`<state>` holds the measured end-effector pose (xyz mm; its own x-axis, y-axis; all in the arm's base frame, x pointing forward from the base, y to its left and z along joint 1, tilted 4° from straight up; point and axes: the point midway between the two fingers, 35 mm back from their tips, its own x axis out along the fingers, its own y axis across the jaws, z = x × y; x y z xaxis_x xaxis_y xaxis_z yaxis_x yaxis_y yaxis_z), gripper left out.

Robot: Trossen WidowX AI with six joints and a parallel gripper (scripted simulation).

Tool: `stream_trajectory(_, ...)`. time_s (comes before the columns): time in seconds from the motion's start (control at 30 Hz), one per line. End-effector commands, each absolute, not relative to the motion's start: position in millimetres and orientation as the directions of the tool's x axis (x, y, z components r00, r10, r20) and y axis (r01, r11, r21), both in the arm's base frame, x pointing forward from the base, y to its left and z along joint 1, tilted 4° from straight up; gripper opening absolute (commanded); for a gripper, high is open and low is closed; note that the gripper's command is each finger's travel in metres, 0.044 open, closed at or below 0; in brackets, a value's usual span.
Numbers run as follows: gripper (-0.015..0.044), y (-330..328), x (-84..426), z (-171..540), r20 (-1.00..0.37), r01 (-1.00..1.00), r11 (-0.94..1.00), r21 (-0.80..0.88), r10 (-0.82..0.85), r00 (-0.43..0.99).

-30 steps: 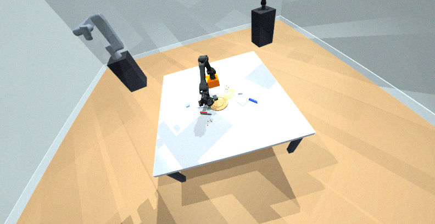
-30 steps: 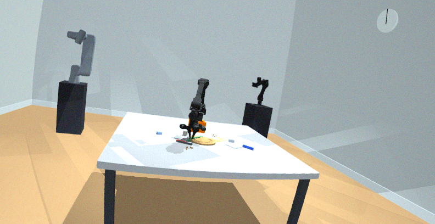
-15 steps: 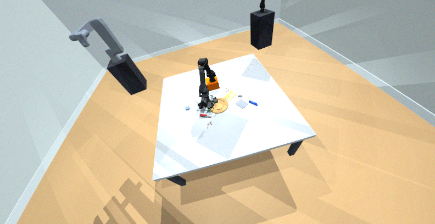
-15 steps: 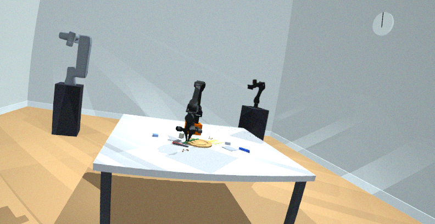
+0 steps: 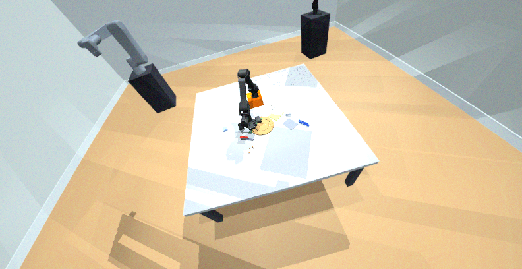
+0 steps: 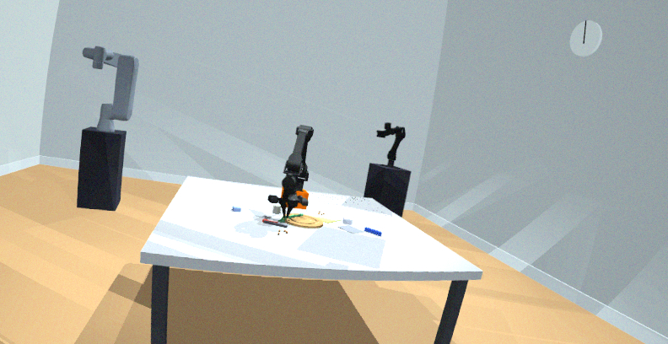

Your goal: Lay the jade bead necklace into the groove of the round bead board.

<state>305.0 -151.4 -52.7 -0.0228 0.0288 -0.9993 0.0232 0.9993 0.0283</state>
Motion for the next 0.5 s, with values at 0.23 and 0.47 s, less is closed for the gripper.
stream_trajectory(0.23,0.0,-151,305,-29,-0.999,0.028,0.999,0.034,0.034,-0.022)
stream_trajectory(0.47,0.0,-133,305,-28,-0.999,0.028,0.999,0.035,0.036,-0.022)
